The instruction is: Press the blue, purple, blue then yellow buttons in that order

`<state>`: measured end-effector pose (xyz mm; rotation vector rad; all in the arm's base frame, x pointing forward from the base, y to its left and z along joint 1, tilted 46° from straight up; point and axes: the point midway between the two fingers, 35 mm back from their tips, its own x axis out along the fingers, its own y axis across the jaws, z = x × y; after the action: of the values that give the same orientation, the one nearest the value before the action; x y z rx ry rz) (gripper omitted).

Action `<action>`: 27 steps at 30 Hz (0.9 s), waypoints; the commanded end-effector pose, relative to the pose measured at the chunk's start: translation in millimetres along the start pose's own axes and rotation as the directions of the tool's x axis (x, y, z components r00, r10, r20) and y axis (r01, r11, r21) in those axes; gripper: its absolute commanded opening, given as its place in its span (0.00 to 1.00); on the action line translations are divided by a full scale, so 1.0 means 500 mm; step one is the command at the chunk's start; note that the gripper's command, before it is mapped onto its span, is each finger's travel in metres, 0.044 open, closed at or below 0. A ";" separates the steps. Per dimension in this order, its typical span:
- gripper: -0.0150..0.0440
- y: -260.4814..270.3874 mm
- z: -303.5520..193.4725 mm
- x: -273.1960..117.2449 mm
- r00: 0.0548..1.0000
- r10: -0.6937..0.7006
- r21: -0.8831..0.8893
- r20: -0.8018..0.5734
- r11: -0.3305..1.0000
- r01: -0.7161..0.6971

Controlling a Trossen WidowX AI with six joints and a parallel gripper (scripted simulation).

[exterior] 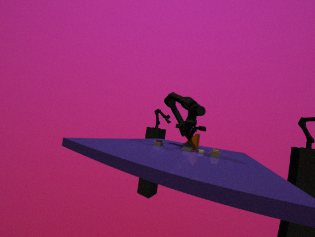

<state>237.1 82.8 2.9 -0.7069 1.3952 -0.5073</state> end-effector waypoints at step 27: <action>0.29 -0.004 -0.004 0.070 1.000 -0.011 -0.008 -0.002 1.000 0.011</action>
<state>241.2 59.1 -19.4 -0.7072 1.3929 -0.5098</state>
